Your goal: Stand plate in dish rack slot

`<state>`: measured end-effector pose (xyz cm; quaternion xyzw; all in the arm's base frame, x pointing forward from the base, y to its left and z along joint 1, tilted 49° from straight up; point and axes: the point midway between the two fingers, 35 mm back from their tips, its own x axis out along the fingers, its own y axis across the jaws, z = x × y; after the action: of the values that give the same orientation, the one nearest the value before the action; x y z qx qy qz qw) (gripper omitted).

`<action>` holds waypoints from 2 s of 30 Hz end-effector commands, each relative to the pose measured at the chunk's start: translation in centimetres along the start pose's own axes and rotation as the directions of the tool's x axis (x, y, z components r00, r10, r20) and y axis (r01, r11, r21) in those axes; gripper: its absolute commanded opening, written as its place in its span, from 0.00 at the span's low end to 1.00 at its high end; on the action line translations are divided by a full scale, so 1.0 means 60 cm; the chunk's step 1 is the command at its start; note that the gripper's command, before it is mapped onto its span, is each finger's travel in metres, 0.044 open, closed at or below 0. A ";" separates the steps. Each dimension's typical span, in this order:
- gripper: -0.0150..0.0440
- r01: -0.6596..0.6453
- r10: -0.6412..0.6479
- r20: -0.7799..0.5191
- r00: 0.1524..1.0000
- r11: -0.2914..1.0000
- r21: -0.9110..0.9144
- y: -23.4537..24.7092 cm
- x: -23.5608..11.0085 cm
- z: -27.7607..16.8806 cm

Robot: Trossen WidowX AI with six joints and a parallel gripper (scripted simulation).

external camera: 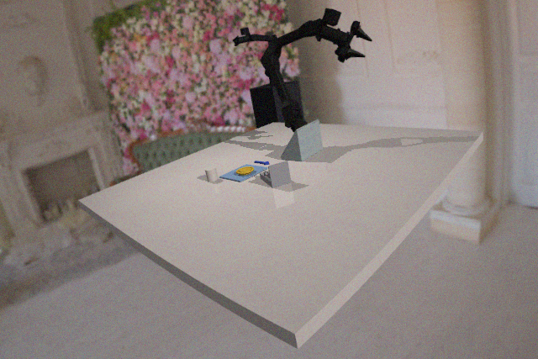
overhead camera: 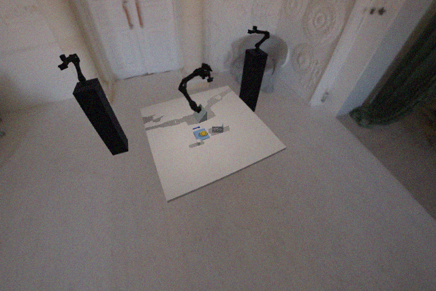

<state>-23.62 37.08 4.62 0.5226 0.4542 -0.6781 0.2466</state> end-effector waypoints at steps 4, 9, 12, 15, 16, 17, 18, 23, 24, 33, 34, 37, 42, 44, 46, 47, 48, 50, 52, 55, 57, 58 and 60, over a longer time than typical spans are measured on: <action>0.93 -0.035 0.045 -0.055 0.997 0.985 0.166 0.043 -0.016 -0.047; 0.93 -0.046 0.080 -0.099 0.992 0.950 0.308 0.080 -0.032 -0.086; 0.93 -0.047 0.103 -0.122 0.987 0.920 0.390 0.103 -0.043 -0.108; 0.93 -0.049 0.130 -0.139 0.982 0.879 0.474 0.129 -0.051 -0.126; 0.93 -0.050 0.140 -0.143 0.980 0.863 0.503 0.138 -0.054 -0.131; 0.93 -0.050 0.150 -0.147 0.978 0.846 0.531 0.146 -0.057 -0.136; 0.93 -0.049 0.160 -0.150 0.976 0.828 0.558 0.155 -0.059 -0.141; 0.93 -0.041 0.210 -0.165 0.964 0.727 0.686 0.201 -0.074 -0.164; 0.93 -0.038 0.220 -0.167 0.961 0.705 0.708 0.210 -0.076 -0.168; 0.93 0.006 0.302 -0.182 0.936 0.503 0.864 0.284 -0.102 -0.199; 0.93 0.015 0.312 -0.184 0.932 0.475 0.880 0.293 -0.105 -0.203; 0.93 0.044 0.344 -0.189 0.920 0.390 0.920 0.321 -0.117 -0.214; 0.93 0.100 0.396 -0.192 0.898 0.242 0.965 0.369 -0.136 -0.229; 0.93 0.124 0.417 -0.191 0.889 0.182 0.975 0.389 -0.144 -0.234; 0.93 0.150 0.438 -0.189 0.879 0.122 0.981 0.408 -0.152 -0.237; 0.93 0.163 0.448 -0.187 0.874 0.092 0.982 0.418 -0.156 -0.239; 0.93 0.177 0.458 -0.185 0.869 0.062 0.982 0.428 -0.160 -0.241; 0.93 0.205 0.479 -0.181 0.859 0.002 0.979 0.448 -0.168 -0.243; 0.93 0.233 0.499 -0.175 0.849 -0.056 0.971 0.467 -0.176 -0.244; 0.93 0.277 0.528 -0.165 0.833 -0.141 0.950 0.496 -0.188 -0.246; 0.93 0.307 0.547 -0.156 0.822 -0.195 0.931 0.516 -0.197 -0.245; 0.93 0.322 0.556 -0.152 0.817 -0.222 0.920 0.525 -0.201 -0.245; 0.93 0.352 0.575 -0.142 0.806 -0.273 0.895 0.544 -0.209 -0.244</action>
<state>12.61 33.87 3.87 0.7226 -0.2495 -0.5614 -0.3169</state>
